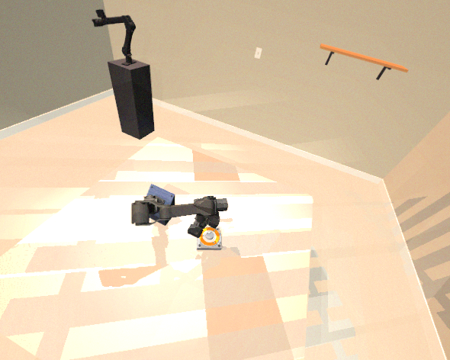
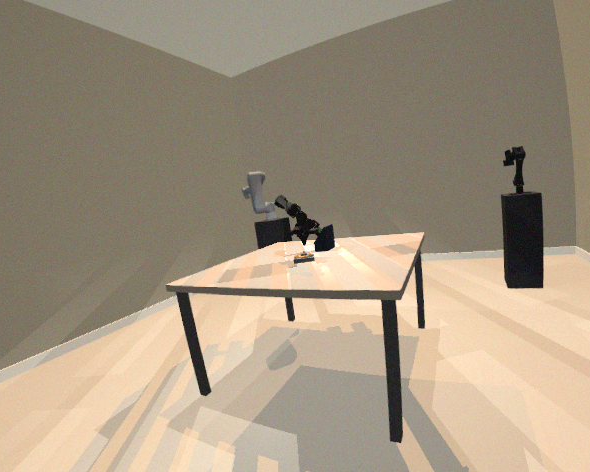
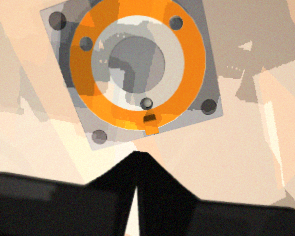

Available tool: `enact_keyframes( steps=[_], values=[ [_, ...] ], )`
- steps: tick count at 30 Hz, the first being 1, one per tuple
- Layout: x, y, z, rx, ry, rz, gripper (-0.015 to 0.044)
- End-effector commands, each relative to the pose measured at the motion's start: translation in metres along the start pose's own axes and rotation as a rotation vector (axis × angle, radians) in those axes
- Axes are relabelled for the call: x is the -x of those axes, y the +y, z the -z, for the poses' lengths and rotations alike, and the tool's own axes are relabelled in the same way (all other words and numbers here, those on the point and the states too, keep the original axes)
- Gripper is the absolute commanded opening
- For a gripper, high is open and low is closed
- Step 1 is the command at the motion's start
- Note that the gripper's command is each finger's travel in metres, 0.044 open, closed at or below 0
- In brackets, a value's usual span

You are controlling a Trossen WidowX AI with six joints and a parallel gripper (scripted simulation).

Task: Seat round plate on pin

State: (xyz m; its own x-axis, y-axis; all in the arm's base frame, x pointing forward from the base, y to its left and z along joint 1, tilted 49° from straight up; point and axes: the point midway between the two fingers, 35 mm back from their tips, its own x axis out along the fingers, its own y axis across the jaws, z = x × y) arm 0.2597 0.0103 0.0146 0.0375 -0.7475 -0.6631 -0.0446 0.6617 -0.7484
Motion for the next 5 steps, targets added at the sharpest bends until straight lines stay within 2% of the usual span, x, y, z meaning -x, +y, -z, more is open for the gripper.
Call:
enact_keyframes(
  steps=[1,5],
  values=[
    [-0.0004,0.0,-0.0003,0.002,-0.001,0.001,0.0],
    [-0.0004,0.0,-0.0003,0.002,-0.001,0.001,0.0]
  ],
)
